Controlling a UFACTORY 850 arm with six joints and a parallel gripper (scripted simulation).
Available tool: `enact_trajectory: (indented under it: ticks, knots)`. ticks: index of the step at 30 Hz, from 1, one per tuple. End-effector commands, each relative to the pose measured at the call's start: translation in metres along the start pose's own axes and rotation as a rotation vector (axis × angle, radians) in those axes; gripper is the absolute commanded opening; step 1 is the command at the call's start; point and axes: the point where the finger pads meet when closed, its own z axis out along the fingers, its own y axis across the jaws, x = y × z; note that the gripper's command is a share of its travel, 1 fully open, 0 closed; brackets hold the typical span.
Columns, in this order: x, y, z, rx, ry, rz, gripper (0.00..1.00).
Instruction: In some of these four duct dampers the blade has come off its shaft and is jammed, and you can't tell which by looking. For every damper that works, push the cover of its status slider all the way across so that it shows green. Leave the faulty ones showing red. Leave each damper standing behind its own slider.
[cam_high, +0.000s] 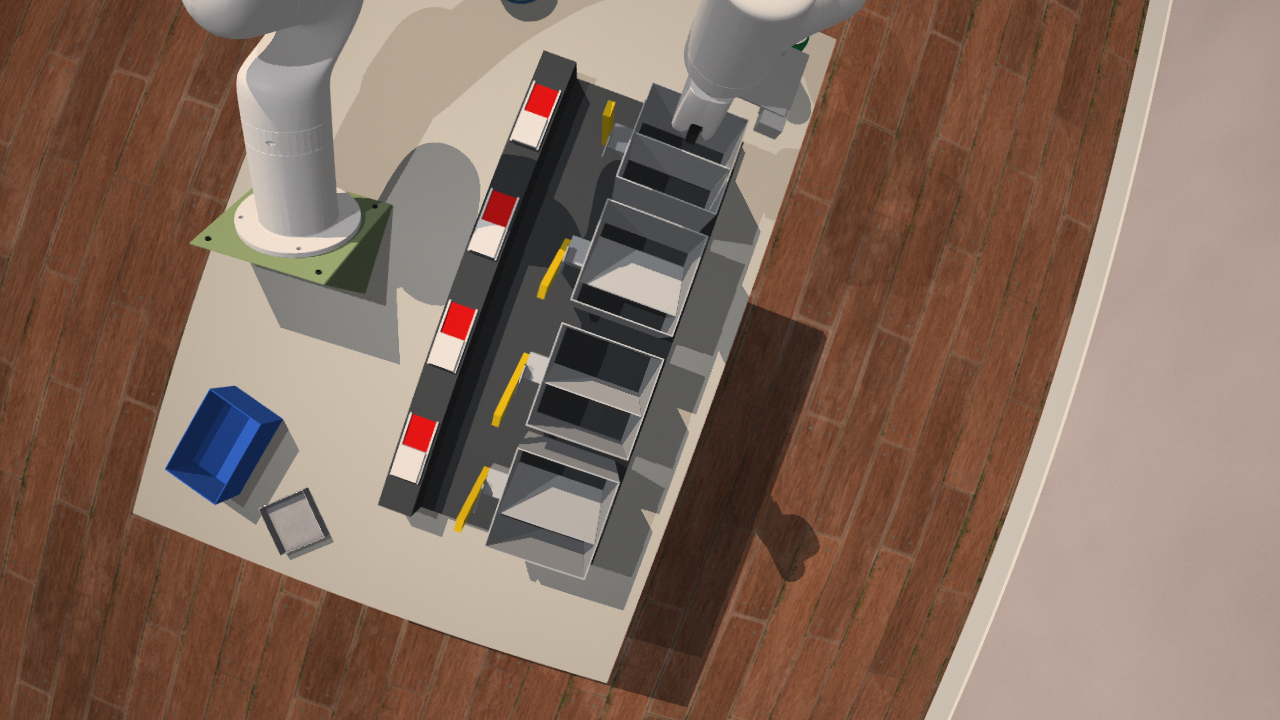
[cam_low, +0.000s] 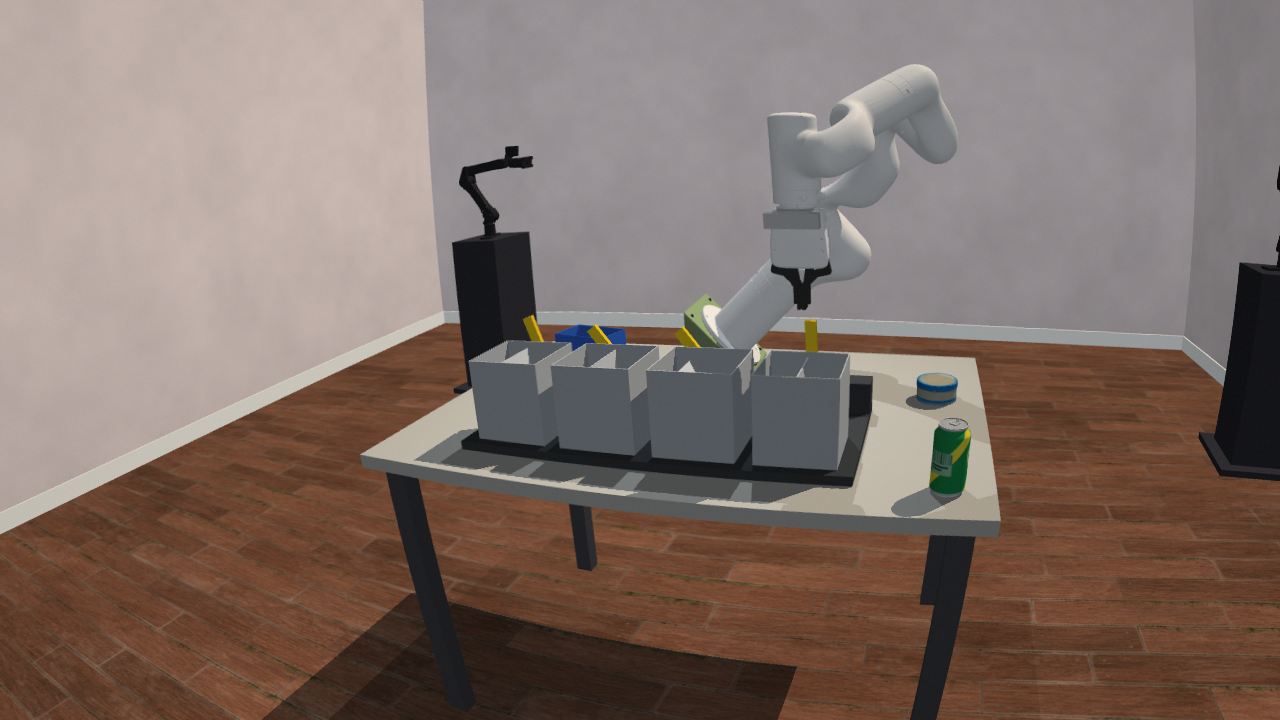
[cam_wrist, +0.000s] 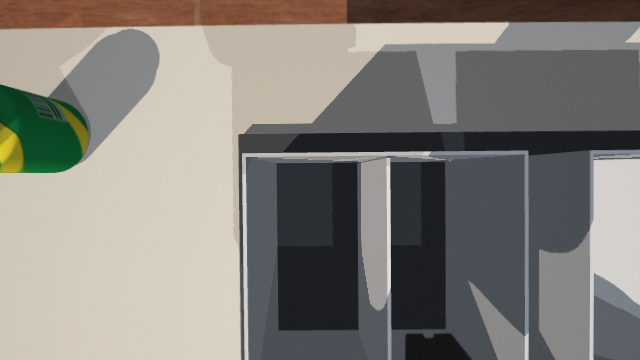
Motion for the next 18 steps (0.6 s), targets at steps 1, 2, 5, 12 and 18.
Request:
enact_trajectory:
  ticks: [1,2,5,12,18]
  knots:
    - [0.0005,-0.0002,-0.0008,0.0,0.002,-0.001,0.0]
    - [0.0005,-0.0002,-0.0008,0.0,0.002,-0.001,0.0]
    - [0.0005,-0.0002,-0.0008,0.0,0.002,-0.001,0.0]
    - [0.0005,-0.0002,-0.0008,0.0,0.002,-0.001,0.0]
    - [0.0005,-0.0002,-0.0009,0.0,0.002,-0.092,0.0]
